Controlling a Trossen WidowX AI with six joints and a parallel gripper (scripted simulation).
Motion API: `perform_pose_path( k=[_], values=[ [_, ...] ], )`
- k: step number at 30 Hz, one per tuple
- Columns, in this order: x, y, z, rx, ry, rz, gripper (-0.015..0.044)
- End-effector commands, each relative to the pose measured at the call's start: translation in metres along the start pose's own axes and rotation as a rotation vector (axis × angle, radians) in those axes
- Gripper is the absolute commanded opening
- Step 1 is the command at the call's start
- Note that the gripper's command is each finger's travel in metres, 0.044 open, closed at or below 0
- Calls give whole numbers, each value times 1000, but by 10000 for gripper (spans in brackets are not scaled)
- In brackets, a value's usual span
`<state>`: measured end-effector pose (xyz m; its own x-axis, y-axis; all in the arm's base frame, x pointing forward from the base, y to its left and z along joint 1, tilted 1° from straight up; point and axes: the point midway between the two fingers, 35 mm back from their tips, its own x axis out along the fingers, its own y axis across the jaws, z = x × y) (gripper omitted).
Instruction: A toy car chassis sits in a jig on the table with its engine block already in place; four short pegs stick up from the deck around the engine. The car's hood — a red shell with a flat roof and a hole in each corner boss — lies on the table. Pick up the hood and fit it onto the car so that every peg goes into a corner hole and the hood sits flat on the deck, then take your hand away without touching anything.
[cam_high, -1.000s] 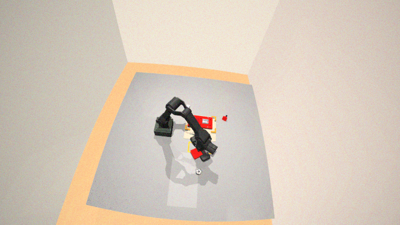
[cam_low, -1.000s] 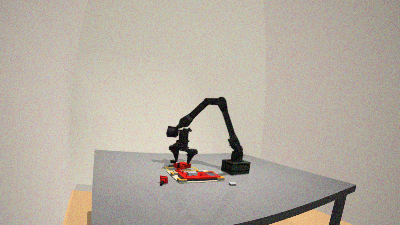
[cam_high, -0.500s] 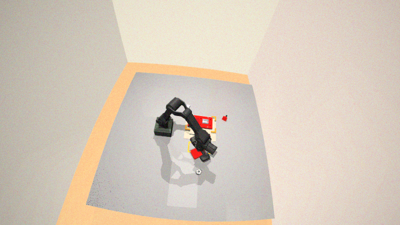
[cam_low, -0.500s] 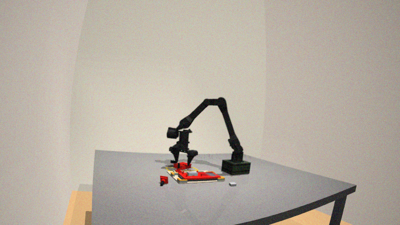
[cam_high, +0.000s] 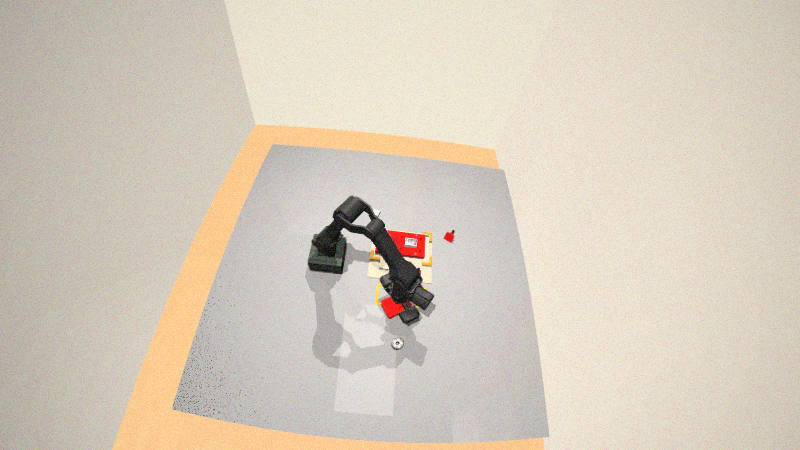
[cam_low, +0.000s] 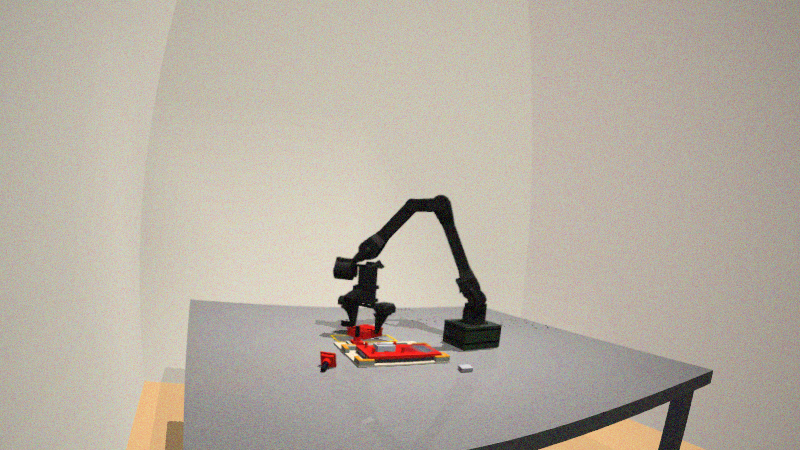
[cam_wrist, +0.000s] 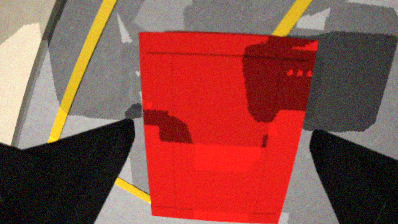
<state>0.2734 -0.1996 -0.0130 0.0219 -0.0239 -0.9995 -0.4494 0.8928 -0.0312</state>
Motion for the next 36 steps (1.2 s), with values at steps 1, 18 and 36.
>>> perform_pose_path(
  k=[1,18,36],
  values=[
    [3,1,-1,-2,4,1,440],
    [5,0,0,0,0,0,315],
    [-10,0,0,0,0,1,0]
  ],
)
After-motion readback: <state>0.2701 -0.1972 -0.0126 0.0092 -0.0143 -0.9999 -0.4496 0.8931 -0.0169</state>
